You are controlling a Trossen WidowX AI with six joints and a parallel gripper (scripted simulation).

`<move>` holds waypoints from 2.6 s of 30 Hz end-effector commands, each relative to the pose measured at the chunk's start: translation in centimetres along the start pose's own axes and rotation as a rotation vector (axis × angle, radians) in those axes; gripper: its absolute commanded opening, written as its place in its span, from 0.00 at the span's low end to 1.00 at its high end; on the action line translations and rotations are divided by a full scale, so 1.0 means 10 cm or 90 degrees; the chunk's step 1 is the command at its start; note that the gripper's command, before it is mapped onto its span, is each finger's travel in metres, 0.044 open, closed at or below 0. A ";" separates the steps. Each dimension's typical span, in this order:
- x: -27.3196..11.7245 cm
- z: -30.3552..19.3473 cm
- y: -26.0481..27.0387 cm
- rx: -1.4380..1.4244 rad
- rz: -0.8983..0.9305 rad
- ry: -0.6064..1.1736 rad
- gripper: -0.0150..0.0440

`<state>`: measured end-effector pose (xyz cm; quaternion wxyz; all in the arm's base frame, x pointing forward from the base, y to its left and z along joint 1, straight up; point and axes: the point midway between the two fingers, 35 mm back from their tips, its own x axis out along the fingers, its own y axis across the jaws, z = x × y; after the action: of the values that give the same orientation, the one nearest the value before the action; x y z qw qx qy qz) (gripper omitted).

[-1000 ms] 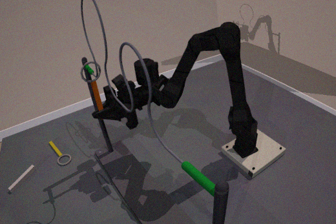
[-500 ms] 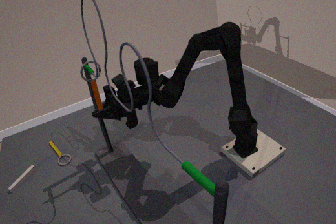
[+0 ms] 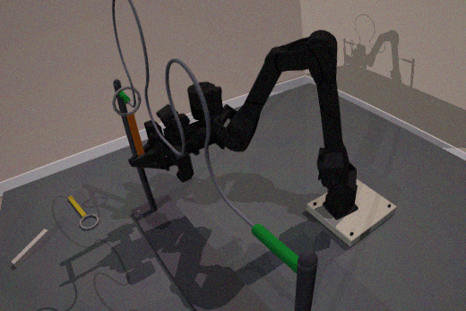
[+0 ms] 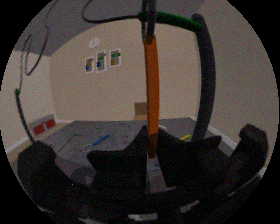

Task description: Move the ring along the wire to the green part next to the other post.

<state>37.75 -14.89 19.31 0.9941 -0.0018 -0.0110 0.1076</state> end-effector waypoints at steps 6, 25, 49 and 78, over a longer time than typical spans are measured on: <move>-0.01 0.02 0.09 -0.003 -0.002 -0.002 0.00; -0.01 0.02 0.38 0.049 -0.003 -0.001 0.00; -0.03 0.19 1.04 0.292 0.001 0.015 0.00; -0.53 0.91 1.62 0.650 0.136 0.258 0.00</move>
<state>29.41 -0.34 27.22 0.8513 0.4390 0.2200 0.1850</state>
